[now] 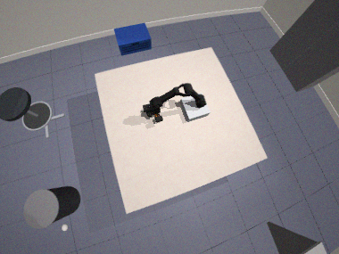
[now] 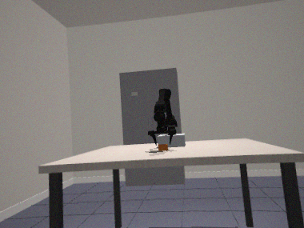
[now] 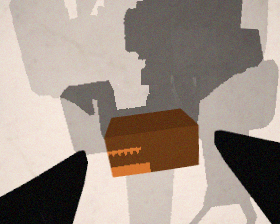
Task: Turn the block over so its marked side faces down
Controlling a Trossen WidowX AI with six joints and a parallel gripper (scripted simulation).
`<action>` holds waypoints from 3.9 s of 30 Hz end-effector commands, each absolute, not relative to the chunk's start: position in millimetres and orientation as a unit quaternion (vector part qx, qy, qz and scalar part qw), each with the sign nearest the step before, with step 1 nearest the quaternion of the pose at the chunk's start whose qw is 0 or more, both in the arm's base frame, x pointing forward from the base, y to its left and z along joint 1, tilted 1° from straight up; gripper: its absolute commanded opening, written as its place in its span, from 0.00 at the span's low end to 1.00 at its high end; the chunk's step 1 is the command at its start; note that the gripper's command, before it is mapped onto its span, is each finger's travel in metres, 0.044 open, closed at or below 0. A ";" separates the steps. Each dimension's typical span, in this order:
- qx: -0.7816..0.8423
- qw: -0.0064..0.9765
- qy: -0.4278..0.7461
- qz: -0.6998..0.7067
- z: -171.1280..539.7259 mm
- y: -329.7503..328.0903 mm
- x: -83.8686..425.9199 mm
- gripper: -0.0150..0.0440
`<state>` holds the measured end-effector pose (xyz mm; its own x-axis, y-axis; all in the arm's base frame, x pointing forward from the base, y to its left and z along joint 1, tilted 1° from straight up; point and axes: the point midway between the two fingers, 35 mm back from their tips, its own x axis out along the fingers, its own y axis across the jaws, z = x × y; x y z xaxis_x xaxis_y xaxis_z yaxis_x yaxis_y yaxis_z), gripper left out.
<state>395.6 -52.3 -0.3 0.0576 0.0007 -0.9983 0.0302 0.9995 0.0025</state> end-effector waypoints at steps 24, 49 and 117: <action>0.011 0.725 0.688 -0.013 -13.1 -52.7 394.3 0.63; 0.012 0.748 0.663 -0.014 12.1 -53.0 395.2 0.25; 0.006 0.965 0.262 -0.018 -37.3 -54.7 398.3 0.25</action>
